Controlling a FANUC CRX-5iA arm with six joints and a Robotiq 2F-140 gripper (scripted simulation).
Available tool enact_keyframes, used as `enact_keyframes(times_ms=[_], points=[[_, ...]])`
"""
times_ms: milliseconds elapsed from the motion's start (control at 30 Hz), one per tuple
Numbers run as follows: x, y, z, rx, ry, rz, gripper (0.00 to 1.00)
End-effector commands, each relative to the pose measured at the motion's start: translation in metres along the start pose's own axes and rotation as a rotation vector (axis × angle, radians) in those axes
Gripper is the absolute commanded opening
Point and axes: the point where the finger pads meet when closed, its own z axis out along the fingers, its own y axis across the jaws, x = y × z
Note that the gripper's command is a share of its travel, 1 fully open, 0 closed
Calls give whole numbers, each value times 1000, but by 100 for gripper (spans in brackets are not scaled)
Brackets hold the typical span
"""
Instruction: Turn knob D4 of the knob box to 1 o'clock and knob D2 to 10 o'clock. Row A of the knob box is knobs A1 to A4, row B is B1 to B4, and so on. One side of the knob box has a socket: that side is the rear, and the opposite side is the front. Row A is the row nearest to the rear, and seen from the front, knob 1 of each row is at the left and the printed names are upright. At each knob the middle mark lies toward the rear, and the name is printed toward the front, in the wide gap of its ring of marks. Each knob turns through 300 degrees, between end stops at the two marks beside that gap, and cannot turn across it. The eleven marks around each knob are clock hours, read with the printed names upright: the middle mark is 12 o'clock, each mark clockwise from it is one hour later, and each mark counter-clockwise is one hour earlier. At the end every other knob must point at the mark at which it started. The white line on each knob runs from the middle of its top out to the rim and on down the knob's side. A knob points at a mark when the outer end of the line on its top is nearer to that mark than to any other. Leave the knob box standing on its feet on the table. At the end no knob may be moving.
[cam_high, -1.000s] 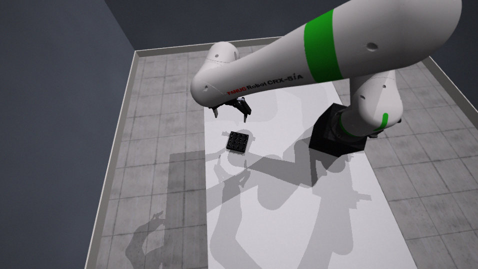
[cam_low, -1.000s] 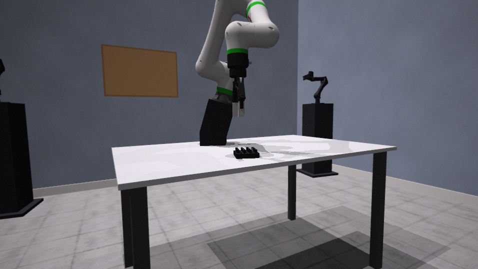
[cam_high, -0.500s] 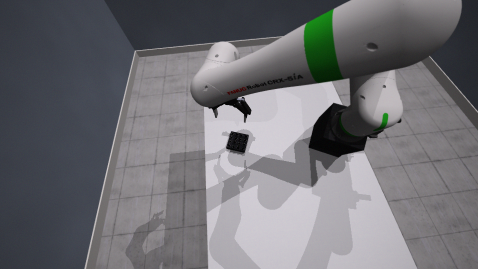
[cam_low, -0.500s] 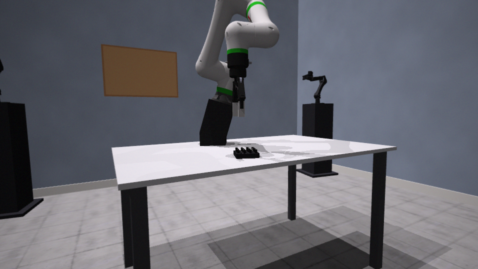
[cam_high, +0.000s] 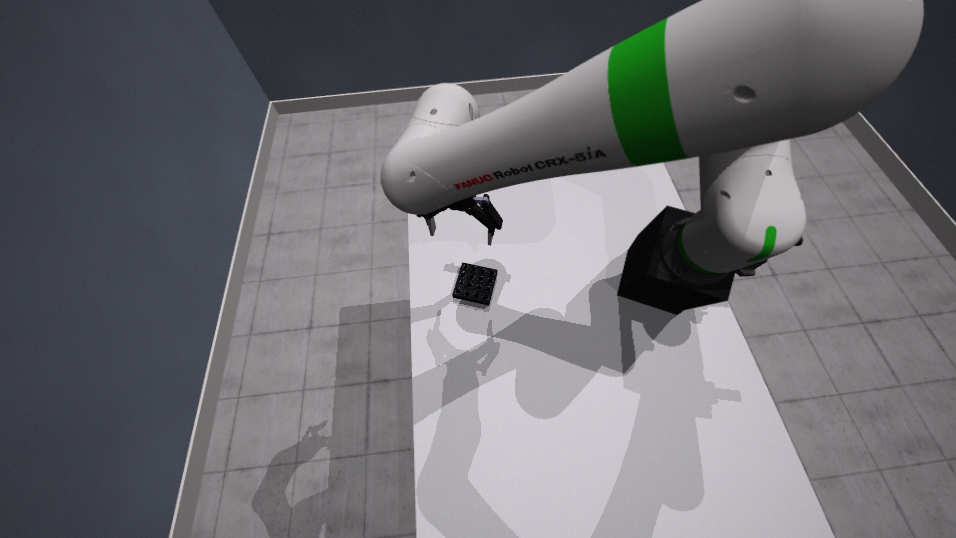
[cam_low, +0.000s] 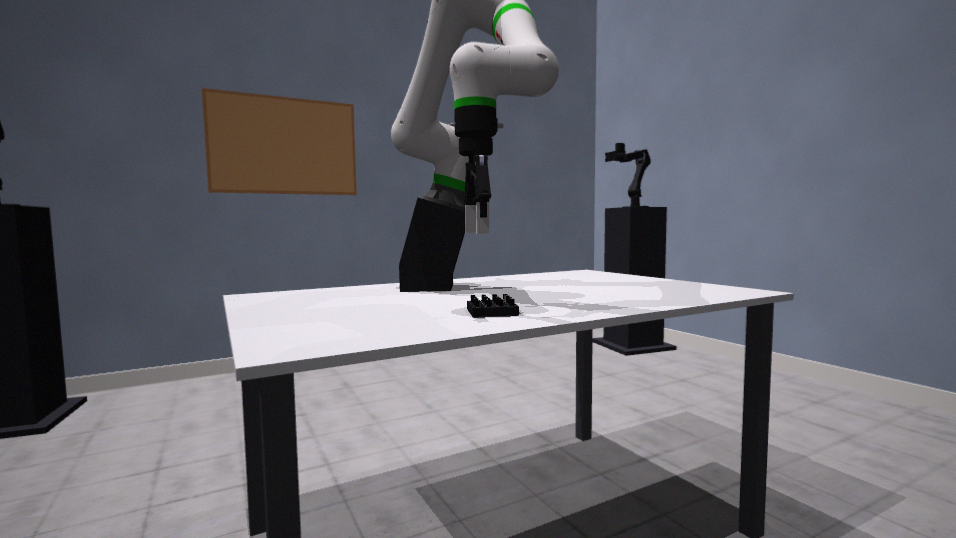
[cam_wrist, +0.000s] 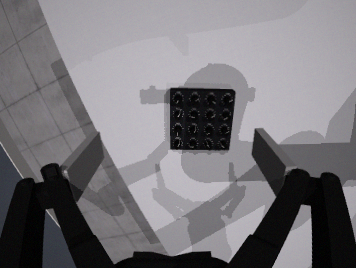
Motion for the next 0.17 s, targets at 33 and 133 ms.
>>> enact_keyframes(times_ms=[33, 133], points=[[0, 0, 0, 0, 0, 0, 100], [0, 0, 0, 0, 0, 0, 100]])
